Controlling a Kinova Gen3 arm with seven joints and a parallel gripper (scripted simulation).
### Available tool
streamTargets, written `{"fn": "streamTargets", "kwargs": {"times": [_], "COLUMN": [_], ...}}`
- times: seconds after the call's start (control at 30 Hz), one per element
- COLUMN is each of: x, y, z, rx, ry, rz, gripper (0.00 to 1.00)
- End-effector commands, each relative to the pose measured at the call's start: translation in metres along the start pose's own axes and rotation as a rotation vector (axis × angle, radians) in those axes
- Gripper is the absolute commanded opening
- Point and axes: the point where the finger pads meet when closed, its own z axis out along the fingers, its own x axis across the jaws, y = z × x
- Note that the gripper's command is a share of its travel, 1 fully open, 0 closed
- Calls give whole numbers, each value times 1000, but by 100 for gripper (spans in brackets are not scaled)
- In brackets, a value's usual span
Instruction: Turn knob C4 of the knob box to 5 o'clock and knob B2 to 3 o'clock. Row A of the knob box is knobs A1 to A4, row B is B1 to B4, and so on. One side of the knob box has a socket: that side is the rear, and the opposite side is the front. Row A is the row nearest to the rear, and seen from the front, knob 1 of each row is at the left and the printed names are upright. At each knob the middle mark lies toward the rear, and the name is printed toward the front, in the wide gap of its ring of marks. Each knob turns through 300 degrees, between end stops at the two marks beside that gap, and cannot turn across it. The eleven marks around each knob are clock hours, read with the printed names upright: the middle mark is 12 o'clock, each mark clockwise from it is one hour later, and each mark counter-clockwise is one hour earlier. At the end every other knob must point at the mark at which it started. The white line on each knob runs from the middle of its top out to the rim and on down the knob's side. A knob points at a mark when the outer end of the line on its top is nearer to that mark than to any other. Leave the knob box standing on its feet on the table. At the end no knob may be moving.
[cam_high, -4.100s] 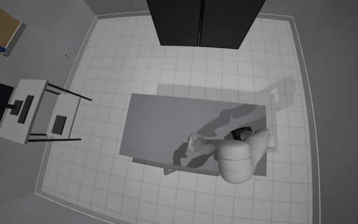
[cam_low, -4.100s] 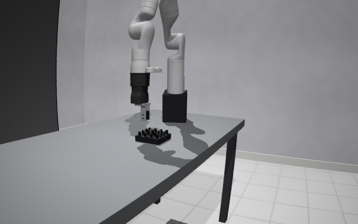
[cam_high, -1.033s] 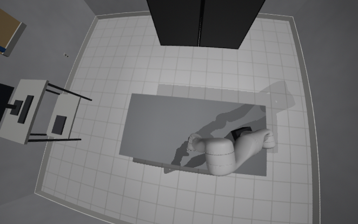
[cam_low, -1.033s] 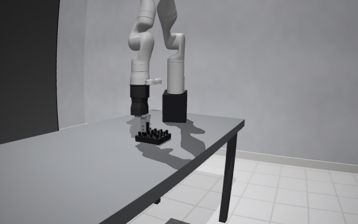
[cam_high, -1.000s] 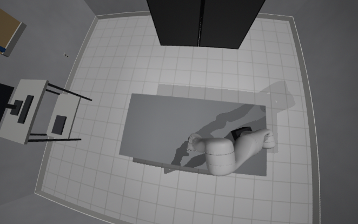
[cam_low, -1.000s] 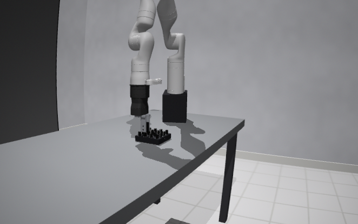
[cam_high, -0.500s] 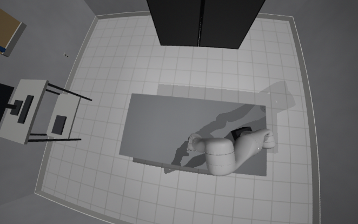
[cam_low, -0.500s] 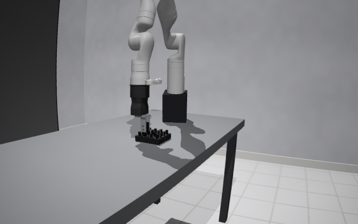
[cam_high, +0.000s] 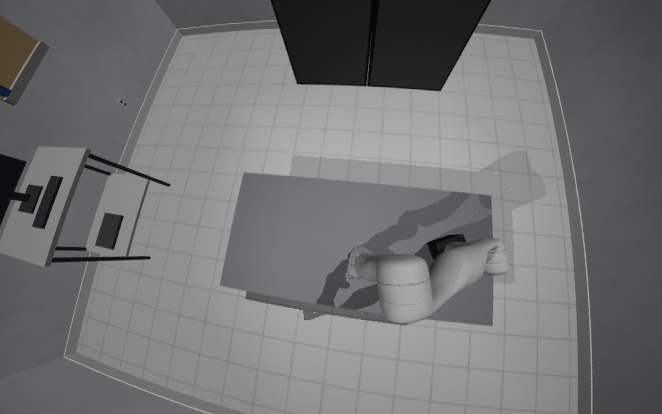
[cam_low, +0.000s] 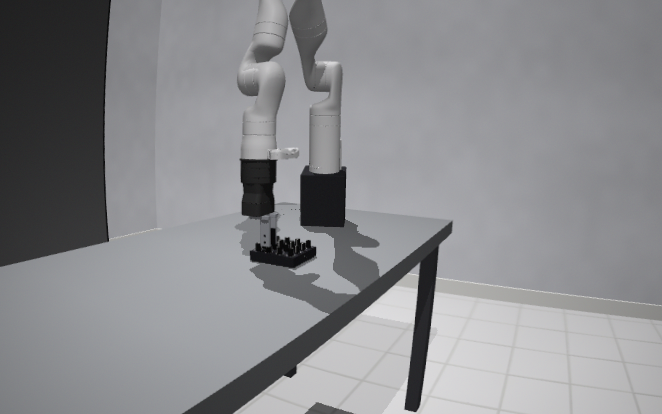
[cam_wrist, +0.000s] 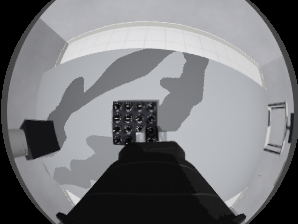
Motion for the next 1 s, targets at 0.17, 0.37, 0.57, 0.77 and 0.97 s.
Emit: {"fn": "streamTargets", "kwargs": {"times": [0.17, 0.37, 0.57, 0.77, 0.97], "x": [-1, -1, -1, -1, -1], "y": [1, 1, 1, 1, 1], "z": [6, 8, 8, 8, 8], "rx": [0, 0, 0, 0, 0], "ry": [-2, -2, -2, -2, -2], "rz": [1, 1, 1, 1, 1], "gripper": [46, 46, 46, 46, 46]}}
